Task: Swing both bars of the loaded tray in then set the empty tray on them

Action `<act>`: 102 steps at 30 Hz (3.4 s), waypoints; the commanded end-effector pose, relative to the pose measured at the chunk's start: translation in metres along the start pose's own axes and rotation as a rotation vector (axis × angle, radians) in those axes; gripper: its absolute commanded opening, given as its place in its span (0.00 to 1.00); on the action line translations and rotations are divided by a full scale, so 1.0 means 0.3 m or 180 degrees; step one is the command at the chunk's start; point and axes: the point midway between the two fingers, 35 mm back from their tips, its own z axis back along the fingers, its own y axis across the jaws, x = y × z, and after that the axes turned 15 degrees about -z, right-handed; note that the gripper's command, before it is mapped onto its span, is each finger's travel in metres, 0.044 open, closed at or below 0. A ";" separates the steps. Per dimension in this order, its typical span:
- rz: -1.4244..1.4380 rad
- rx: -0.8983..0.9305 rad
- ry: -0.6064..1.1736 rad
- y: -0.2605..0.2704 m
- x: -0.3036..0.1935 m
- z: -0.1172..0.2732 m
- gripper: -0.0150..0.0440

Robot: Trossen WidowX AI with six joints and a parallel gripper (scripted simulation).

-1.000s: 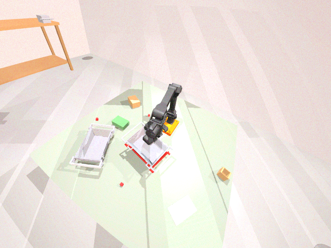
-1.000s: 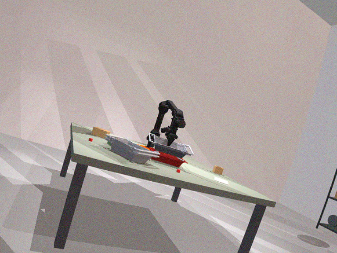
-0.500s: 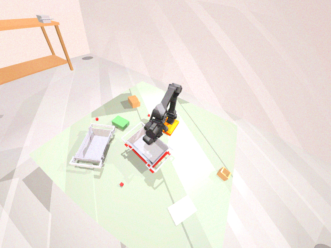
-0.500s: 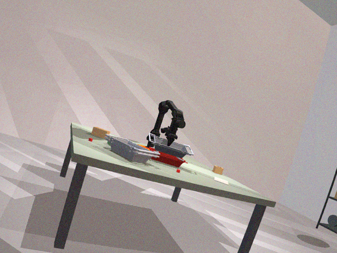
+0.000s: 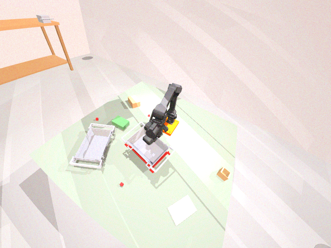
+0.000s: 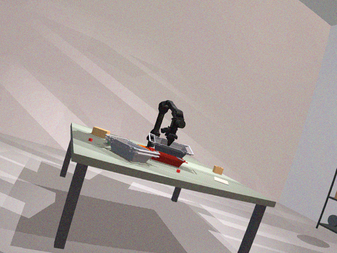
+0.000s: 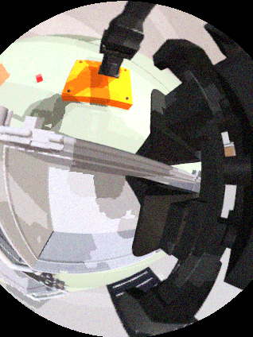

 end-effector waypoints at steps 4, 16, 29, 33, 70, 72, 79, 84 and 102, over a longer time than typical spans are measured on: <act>-0.0014 -0.0093 -0.0031 -0.016 0.004 -0.023 0.25; -0.0014 -0.0093 -0.0031 -0.016 0.004 -0.023 0.25; -0.0014 -0.0091 -0.0030 -0.024 0.007 -0.047 0.25; -0.0014 -0.0093 -0.0031 -0.024 0.007 -0.048 0.25; -0.0014 -0.0093 -0.0031 -0.024 0.007 -0.048 0.25; -0.0014 -0.0093 -0.0031 -0.024 0.007 -0.048 0.25; -0.0014 -0.0093 -0.0031 -0.024 0.007 -0.048 0.25; -0.0014 -0.0093 -0.0031 -0.024 0.007 -0.048 0.25; -0.0014 -0.0094 -0.0031 -0.032 0.009 -0.074 0.25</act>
